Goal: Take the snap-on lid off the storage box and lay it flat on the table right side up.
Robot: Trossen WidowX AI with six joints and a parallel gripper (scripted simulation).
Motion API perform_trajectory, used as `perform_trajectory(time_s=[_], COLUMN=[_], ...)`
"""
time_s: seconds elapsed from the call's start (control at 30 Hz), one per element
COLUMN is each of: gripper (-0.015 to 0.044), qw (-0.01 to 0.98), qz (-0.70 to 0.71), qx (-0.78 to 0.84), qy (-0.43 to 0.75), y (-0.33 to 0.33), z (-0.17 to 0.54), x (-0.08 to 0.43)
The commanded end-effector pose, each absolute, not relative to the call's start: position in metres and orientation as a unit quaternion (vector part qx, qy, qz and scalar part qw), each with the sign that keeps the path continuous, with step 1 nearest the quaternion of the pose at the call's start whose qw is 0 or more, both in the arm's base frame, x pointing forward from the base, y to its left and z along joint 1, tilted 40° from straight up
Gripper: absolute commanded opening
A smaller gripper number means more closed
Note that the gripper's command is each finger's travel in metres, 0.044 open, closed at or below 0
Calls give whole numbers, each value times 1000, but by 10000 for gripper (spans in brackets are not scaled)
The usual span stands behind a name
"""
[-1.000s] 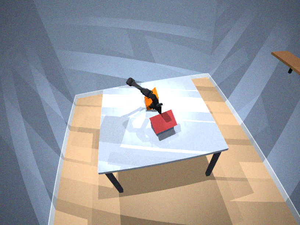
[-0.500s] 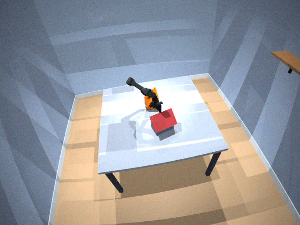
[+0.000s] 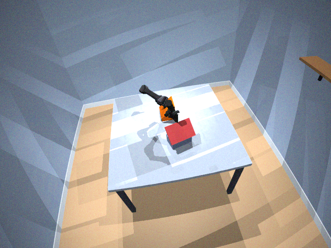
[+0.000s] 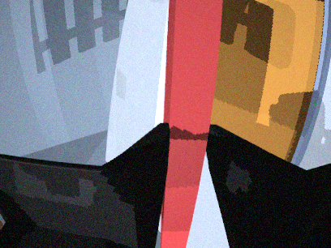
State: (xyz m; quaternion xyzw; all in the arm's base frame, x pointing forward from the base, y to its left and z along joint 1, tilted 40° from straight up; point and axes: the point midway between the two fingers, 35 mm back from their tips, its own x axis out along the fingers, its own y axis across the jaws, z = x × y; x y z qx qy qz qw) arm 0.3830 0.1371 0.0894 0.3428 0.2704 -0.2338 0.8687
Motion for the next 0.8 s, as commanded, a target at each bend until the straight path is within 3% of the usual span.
perform_trajectory(time_s=[0.0,0.77], gripper=[0,0], qw=[870,869], qz=[-228,-228], qx=[349,350], qy=[265,265], y=[145,165], z=[99,75], x=[385,369])
